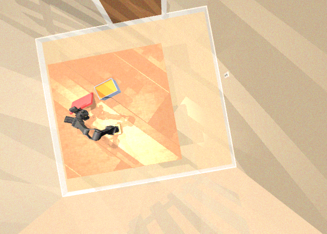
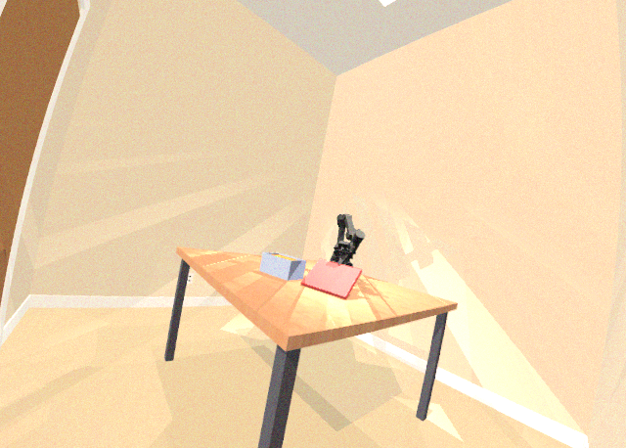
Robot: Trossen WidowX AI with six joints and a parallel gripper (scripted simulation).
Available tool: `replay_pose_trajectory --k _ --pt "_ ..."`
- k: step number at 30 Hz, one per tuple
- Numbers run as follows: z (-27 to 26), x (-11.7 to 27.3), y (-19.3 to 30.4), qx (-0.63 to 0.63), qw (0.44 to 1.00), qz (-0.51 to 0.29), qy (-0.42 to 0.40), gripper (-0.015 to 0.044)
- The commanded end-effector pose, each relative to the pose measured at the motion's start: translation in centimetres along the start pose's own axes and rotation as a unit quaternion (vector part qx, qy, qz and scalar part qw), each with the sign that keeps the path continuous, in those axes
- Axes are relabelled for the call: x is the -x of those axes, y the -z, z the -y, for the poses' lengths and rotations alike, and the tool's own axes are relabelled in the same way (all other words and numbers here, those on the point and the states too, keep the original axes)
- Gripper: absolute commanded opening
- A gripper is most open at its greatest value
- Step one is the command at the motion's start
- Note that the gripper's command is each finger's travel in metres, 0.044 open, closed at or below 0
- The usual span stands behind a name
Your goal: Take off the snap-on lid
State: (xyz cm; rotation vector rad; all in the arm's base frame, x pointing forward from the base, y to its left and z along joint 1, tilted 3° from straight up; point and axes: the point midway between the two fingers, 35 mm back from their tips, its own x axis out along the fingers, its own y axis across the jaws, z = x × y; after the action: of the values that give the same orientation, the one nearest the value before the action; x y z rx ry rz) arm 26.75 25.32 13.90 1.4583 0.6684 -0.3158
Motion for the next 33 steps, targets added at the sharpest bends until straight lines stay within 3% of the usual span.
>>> replay_pose_trajectory --k 1,33 --pt "0.3 -0.3 0.0 0.002 1.000 0.000 0.000 0.0000" --pt "2.3 -1.9 0.0 0.002 1.000 0.000 0.000 0.0000"
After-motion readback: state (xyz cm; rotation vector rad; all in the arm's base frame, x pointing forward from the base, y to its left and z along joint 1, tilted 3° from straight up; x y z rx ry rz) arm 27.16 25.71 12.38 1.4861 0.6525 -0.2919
